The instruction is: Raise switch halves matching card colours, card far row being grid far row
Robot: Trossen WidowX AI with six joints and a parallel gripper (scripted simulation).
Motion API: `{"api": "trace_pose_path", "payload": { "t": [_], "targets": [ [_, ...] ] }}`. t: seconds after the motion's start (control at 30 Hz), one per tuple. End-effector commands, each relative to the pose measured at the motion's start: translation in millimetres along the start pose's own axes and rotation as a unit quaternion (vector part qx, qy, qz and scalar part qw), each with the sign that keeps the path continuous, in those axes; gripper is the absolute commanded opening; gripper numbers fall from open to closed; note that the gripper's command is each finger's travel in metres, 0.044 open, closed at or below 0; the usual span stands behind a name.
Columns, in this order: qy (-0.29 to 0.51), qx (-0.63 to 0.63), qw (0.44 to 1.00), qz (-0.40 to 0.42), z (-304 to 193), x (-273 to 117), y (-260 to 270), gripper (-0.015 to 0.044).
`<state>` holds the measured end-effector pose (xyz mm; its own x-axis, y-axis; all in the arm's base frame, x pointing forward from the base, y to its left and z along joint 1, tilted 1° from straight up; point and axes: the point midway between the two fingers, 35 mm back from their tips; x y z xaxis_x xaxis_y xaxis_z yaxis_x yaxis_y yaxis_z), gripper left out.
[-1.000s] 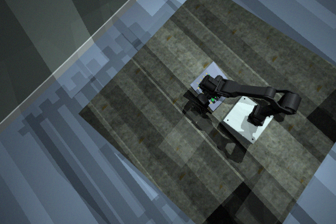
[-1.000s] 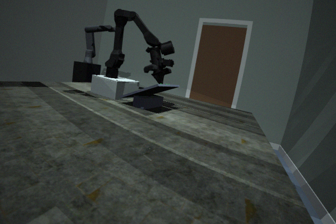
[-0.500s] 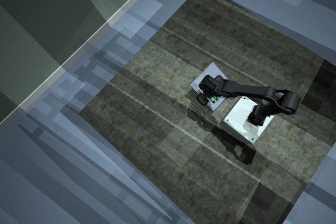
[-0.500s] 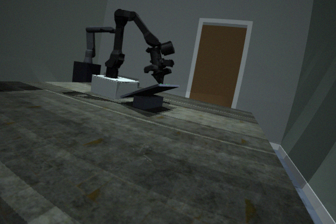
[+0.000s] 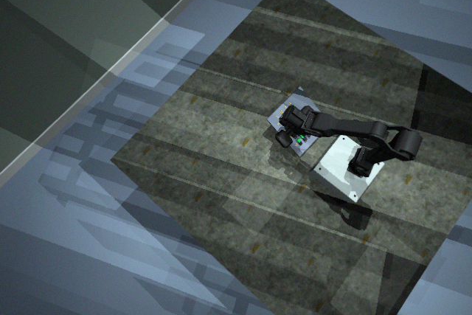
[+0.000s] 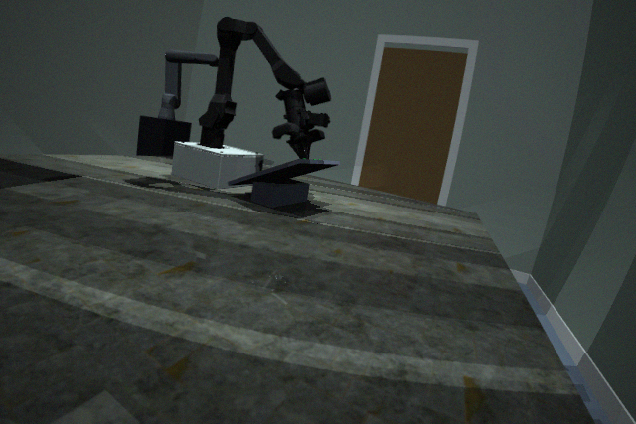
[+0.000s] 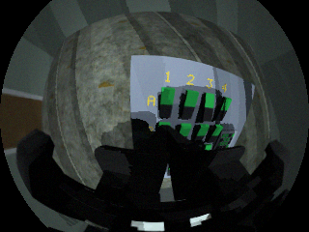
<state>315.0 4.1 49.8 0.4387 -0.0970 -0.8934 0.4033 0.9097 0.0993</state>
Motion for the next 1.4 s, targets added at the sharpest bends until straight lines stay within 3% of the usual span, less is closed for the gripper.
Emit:
{"api": "trace_pose_path", "payload": {
  "t": [0.0,0.83,1.07,1.23,1.37],
  "targets": [
    [0.003,-0.002,1.000,0.001,-2,2,0,0.0000],
    [0.003,-0.002,1.000,0.001,-2,5,0,0.0000],
    [-0.008,-0.002,1.000,0.004,-4,-59,0,0.0000],
    [-0.008,-0.002,1.000,0.004,-3,-61,-2,0.0000],
    [-0.005,-0.003,1.000,0.001,7,-59,-35,0.0000]
  ]
}}
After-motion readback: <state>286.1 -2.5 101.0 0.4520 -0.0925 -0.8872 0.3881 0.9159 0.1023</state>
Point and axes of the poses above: the point midway between the two fingers, 35 mm back from their tips, its own x axis out along the fingers, its own y axis across the jaws, z = x × y, and after that the axes turned 13 degrees about x, right-handed
